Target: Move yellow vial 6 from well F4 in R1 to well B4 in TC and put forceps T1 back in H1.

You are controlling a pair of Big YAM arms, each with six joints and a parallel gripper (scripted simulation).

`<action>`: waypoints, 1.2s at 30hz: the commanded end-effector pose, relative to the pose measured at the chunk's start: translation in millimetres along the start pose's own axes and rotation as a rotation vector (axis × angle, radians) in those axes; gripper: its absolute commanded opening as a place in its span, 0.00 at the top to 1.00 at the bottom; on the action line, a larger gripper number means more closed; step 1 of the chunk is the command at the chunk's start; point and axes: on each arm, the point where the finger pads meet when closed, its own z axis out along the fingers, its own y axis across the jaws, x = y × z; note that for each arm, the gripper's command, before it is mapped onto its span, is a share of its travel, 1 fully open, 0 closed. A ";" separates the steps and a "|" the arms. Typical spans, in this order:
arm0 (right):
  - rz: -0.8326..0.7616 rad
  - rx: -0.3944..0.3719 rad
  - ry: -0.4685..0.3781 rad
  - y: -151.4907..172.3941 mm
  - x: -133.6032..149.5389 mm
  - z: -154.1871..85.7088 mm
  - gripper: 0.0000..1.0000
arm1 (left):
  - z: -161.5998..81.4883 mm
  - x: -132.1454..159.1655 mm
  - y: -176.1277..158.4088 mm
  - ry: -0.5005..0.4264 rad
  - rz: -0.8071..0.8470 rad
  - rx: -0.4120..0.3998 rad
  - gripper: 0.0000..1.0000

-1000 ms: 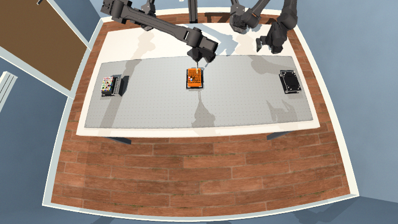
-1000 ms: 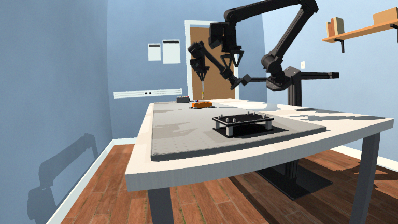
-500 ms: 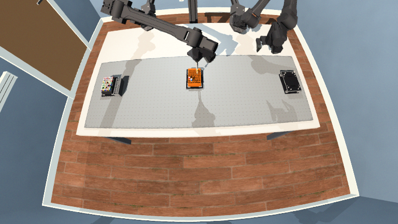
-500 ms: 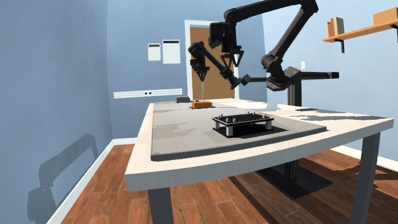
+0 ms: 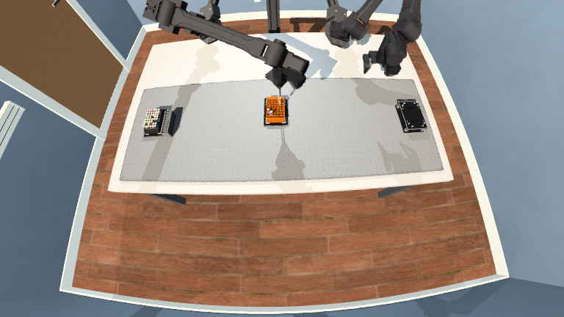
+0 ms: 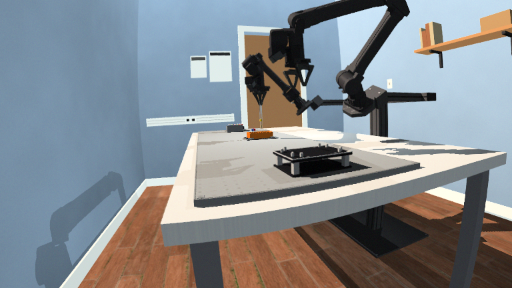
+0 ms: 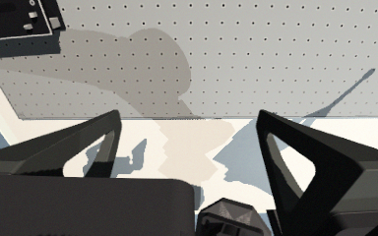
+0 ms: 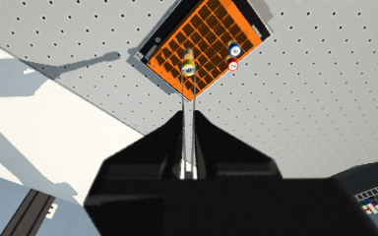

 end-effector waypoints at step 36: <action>0.012 -0.001 -0.010 -7.2 -4.9 10.2 0.91 | -8.7 -10.1 1.5 -0.024 -0.021 0.003 0.00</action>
